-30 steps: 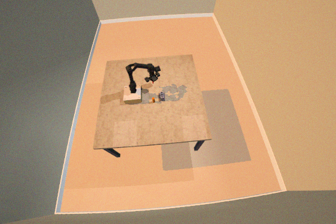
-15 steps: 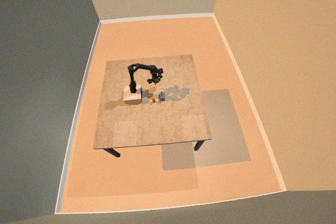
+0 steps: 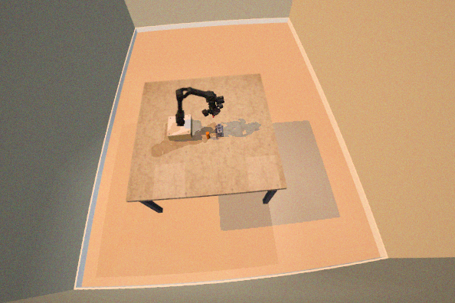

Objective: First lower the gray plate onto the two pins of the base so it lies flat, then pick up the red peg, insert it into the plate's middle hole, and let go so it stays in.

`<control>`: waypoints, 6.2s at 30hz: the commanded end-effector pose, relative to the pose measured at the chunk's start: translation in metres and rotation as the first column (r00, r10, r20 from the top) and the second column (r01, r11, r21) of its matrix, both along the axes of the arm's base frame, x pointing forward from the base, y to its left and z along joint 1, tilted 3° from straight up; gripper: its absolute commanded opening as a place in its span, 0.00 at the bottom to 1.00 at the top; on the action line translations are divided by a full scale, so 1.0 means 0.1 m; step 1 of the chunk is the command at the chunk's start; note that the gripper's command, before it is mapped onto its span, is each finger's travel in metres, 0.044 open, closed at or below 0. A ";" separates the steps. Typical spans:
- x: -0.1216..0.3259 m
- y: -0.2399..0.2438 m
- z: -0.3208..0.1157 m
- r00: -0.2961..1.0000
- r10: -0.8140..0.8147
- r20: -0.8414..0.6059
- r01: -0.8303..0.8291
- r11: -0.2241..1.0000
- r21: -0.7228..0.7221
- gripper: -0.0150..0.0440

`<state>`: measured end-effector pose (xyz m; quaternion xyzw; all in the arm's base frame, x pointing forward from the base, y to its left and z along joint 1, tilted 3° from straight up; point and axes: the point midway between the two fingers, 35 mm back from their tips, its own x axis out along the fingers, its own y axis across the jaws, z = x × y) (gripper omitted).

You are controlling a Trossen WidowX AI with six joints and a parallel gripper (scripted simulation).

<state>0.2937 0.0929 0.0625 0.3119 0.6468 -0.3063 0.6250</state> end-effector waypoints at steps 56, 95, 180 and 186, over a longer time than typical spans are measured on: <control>0.65 -1.04 -0.03 1.000 -0.001 0.011 0.001 1.000 -0.003 0.25; 0.65 -1.04 -0.19 1.000 -0.001 0.011 0.001 1.000 -0.003 0.25; 0.60 -1.02 -0.10 1.000 -0.001 0.011 0.001 1.000 -0.002 0.51; 0.59 -1.01 -0.09 1.000 -0.001 0.011 0.001 1.000 -0.002 0.51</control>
